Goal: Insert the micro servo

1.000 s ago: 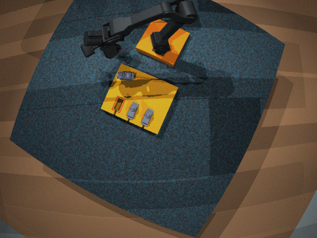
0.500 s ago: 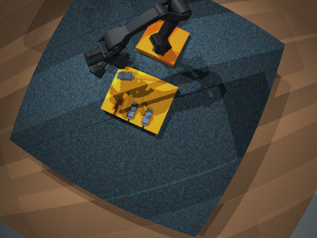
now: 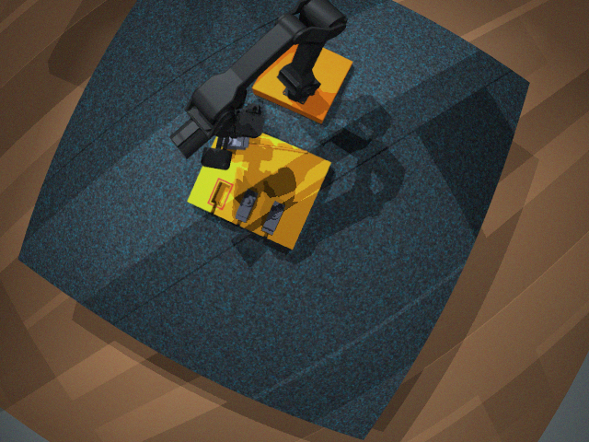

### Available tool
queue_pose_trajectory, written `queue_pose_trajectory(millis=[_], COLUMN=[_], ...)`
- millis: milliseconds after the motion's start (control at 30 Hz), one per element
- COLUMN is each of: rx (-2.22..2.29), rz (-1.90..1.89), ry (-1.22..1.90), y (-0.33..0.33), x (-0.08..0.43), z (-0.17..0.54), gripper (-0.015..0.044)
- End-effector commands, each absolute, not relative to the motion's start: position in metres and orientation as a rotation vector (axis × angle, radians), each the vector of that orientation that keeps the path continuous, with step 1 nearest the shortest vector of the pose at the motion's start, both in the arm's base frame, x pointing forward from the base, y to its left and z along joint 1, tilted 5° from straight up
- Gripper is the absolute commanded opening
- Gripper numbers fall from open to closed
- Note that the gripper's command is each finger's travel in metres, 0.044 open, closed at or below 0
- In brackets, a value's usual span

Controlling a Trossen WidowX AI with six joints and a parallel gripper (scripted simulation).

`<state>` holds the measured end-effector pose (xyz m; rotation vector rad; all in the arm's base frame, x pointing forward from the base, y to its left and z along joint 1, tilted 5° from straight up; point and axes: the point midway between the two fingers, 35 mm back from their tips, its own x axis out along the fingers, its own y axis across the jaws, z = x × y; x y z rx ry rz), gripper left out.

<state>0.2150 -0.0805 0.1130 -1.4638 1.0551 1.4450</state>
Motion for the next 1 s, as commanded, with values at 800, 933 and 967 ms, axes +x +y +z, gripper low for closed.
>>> queue_pose_trajectory(millis=[800,933,967], rx=[-1.451,-1.451,-1.451], rz=[1.571,1.571,1.571], ry=[0.983,0.983,0.983], y=[-0.059,-0.058,-0.058], x=[0.212,0.212,0.212], z=[0.08,0.073,0.072], gripper=[0.044,0.044,0.044])
